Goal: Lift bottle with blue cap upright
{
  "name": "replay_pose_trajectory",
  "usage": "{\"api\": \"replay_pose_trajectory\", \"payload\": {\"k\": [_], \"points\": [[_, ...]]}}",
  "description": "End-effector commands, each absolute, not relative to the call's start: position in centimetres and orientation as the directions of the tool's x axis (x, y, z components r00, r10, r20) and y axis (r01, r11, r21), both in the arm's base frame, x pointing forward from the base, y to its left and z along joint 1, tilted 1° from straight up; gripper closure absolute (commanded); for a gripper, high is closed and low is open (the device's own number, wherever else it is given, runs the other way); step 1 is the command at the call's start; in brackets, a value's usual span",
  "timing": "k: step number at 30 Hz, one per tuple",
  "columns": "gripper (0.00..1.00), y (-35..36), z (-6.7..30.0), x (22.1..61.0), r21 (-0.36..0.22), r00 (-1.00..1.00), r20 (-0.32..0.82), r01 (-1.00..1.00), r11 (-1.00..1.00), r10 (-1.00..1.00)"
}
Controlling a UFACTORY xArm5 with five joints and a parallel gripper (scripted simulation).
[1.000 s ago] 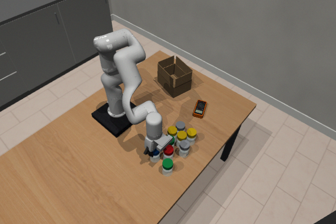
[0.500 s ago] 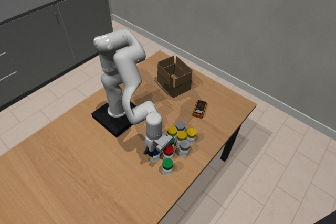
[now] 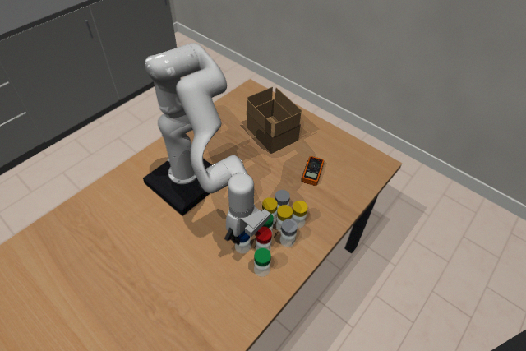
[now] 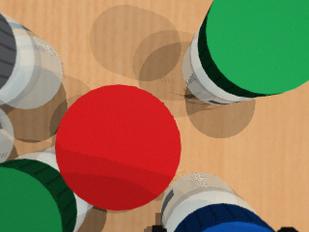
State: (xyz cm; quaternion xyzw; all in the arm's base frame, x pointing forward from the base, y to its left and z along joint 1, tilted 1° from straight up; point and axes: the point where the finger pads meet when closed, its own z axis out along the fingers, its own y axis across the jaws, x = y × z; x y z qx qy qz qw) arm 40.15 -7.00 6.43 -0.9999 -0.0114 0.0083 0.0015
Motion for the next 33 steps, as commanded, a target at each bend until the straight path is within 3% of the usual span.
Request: {"api": "replay_pose_trajectory", "payload": {"k": [1,33], "points": [[1.0,-7.0,7.1,40.3,-0.004,1.0,-0.012,0.023,-1.0,0.023],[1.0,-7.1,10.8,40.3,-0.009,1.0,-0.011,0.023,-1.0,0.023]]}}
